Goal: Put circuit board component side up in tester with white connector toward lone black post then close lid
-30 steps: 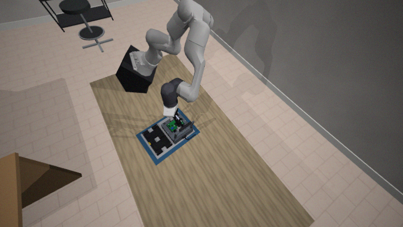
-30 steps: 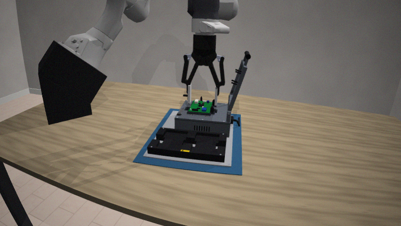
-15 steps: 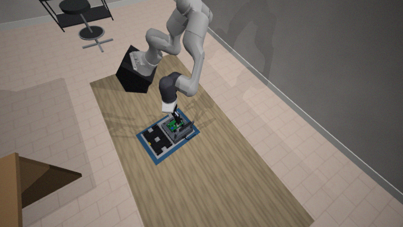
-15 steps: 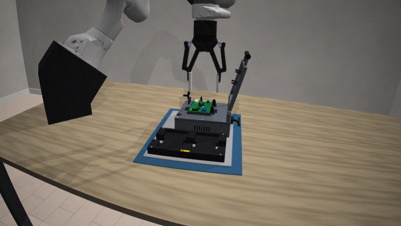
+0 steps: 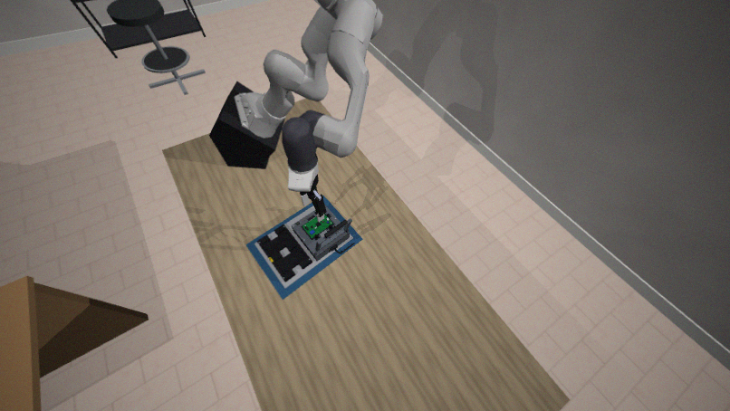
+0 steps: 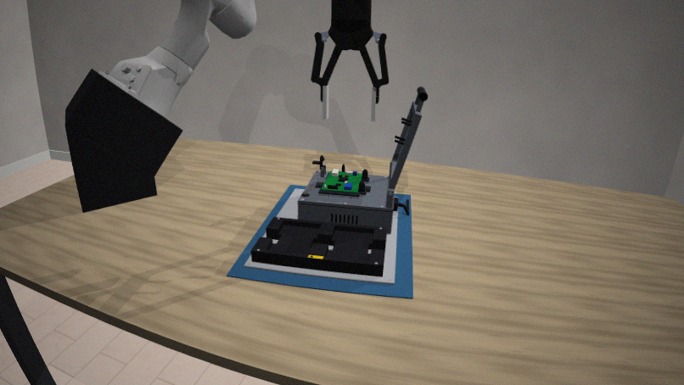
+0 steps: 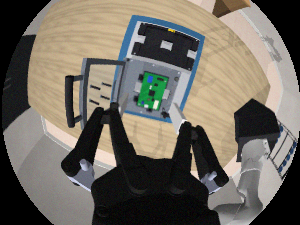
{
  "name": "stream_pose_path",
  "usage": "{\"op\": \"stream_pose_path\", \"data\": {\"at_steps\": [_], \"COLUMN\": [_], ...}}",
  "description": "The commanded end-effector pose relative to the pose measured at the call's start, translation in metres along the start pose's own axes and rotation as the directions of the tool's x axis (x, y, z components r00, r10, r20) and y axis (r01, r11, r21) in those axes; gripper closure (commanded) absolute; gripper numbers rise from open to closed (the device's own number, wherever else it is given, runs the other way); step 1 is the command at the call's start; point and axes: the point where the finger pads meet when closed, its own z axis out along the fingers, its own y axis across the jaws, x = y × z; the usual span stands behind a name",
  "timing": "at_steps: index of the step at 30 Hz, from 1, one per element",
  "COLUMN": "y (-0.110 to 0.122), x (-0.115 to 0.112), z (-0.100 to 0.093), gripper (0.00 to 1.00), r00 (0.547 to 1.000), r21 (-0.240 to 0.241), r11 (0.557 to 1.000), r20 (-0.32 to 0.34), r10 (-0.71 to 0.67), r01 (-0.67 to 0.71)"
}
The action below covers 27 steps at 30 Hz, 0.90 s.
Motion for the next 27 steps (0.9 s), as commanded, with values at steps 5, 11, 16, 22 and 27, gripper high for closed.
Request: {"op": "stream_pose_path", "data": {"at_steps": [5,11,16,22,27], "y": [0.004,0.004,0.004,0.003,0.003], "x": [-0.006,-0.006,-0.005,-0.005,-0.005], "z": [-0.047,-0.067,-0.086,-0.098,-0.101], "gripper": [0.42,0.42,0.42,0.42,0.42], "r00": [0.999,0.999,0.999,0.999,0.999], "r21": [-0.020,-0.020,-0.020,-0.020,-0.020], "r11": [0.999,0.999,0.999,0.999,0.999], "r20": [0.022,0.022,0.022,0.022,0.022], "r10": [0.034,0.034,0.034,0.034,0.034], "r01": [-0.034,-0.034,-0.034,-0.034,-0.034]}}
